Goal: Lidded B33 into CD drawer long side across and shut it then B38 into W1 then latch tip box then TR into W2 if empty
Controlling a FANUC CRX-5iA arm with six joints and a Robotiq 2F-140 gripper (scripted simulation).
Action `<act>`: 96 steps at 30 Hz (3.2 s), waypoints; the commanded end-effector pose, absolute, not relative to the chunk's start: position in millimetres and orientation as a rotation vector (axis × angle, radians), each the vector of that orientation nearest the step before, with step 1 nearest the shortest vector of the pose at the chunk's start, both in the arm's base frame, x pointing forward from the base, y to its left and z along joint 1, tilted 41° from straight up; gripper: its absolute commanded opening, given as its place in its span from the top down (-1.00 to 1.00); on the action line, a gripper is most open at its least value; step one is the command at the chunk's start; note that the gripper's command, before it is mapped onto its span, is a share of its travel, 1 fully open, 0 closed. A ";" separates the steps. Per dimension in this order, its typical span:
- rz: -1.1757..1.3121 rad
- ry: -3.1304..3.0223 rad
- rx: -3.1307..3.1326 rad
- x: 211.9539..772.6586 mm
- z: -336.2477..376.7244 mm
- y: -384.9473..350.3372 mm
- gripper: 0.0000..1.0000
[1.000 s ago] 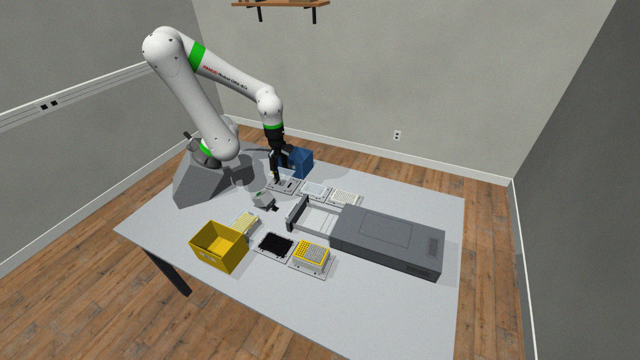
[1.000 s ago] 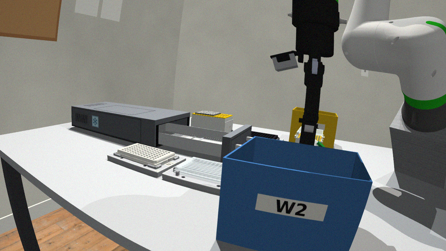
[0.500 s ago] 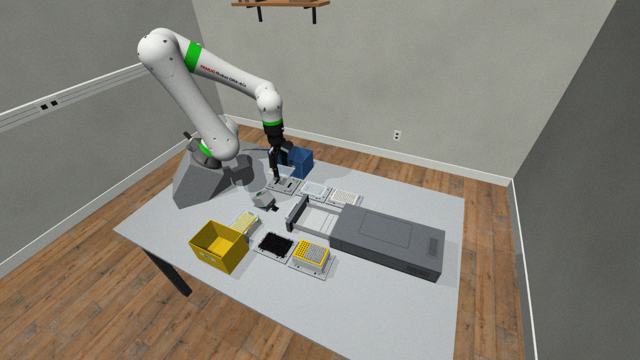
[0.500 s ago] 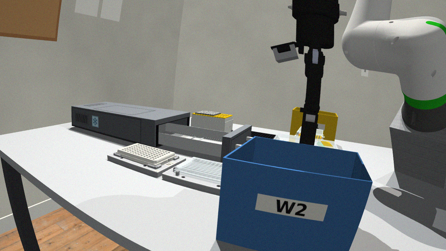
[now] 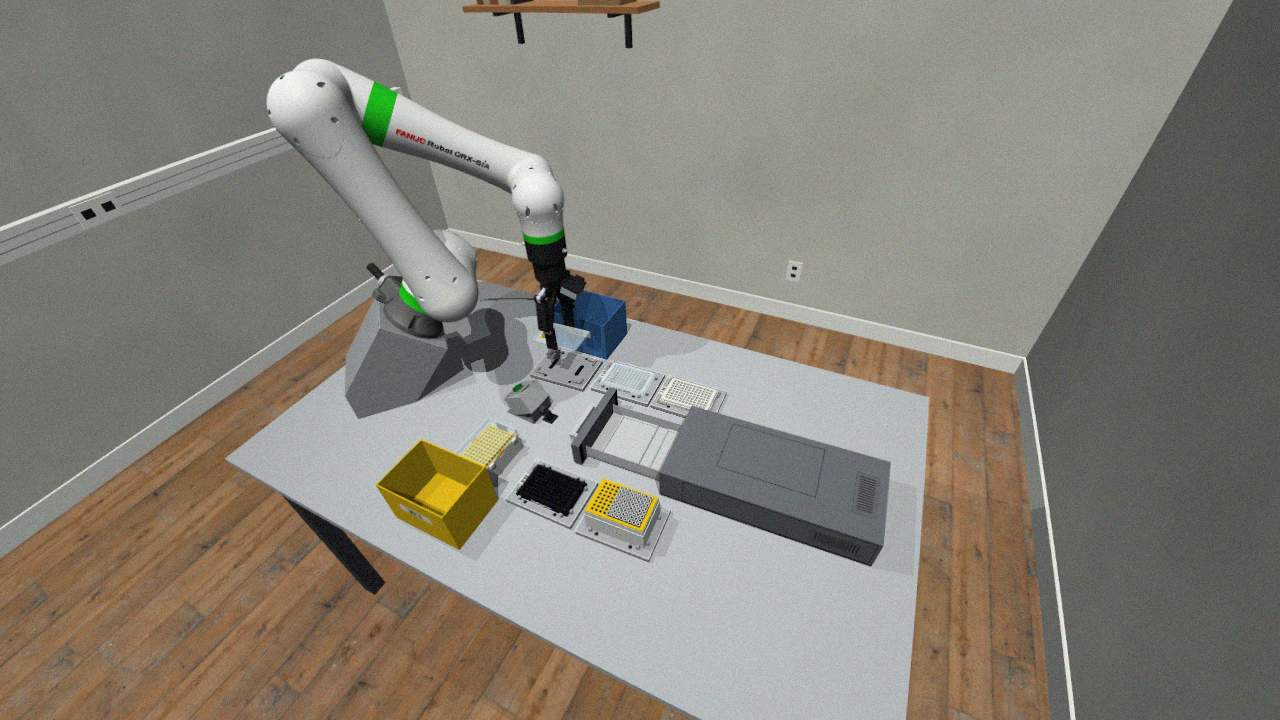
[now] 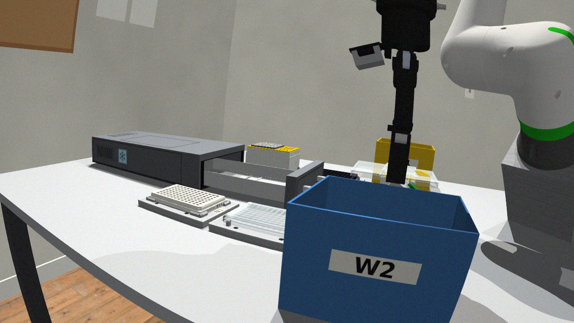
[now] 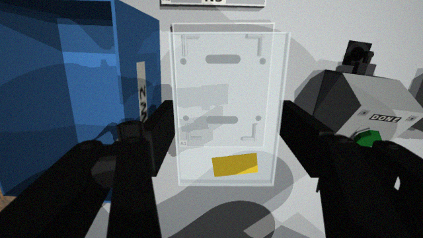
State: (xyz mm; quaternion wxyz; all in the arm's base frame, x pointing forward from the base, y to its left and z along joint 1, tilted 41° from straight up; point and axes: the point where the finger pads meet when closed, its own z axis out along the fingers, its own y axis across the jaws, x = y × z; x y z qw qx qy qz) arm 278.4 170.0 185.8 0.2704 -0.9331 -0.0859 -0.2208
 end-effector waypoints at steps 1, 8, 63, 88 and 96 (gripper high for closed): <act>-0.596 -0.231 -2.514 277.7 188.6 168.4 0.80; -0.596 -0.231 -2.514 274.2 195.7 163.3 0.80; -0.582 -0.184 -2.512 345.3 244.4 161.4 0.80; -0.582 -0.184 -2.512 399.5 273.0 164.6 0.80; -0.582 -0.184 -2.512 413.6 280.5 165.4 0.80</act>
